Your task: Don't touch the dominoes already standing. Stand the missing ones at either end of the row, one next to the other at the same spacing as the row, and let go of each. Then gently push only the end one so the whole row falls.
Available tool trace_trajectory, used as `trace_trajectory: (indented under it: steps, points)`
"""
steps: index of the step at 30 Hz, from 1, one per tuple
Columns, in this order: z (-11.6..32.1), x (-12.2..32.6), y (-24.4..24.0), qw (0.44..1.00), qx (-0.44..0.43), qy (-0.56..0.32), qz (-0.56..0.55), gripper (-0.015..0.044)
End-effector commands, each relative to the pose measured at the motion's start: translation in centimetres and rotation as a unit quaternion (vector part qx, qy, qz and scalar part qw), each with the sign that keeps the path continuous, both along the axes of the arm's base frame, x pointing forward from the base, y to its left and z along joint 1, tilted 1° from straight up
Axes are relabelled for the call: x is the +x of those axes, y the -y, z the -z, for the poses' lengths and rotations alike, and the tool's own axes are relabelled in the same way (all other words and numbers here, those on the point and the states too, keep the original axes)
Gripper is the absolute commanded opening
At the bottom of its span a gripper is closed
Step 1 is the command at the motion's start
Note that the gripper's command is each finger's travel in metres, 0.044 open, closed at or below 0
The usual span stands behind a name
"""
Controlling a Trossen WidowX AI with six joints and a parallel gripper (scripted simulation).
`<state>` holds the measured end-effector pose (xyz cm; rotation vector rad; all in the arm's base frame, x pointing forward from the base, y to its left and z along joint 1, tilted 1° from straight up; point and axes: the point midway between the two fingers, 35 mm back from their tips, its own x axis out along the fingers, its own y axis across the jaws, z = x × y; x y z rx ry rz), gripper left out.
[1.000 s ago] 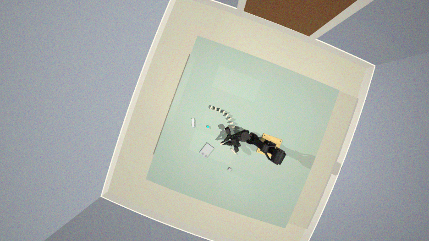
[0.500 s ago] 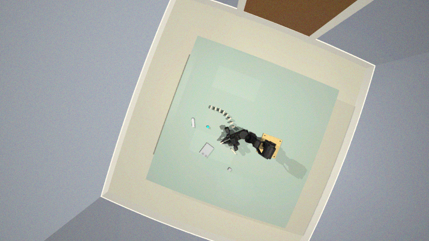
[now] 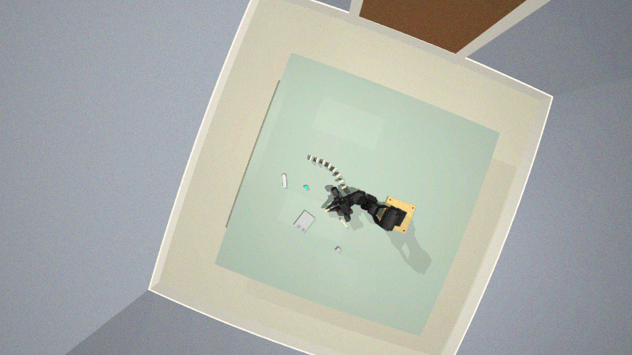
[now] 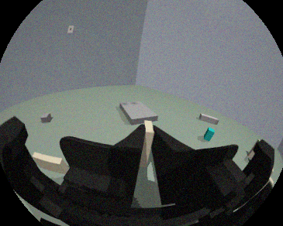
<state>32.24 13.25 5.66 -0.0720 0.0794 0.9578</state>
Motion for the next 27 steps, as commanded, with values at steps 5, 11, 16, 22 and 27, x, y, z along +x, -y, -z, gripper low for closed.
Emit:
trace_trajectory:
  steps: [5,11,16,22,27]
  points:
    - [0.2,-0.1,0.0,1.0,-0.002,-0.001,0.001,0.0152]
    - [0.2,-0.1,0.0,1.0,-0.002,-0.001,0.001,0.031]
    - [0.1,0.0,0.0,1.0,-0.002,-0.001,0.001,0.044]
    - [-3.8,0.0,0.0,1.0,0.0,-0.001,0.0,0.044]
    - [-4.9,-0.1,0.0,1.0,0.0,-0.001,0.0,0.044]
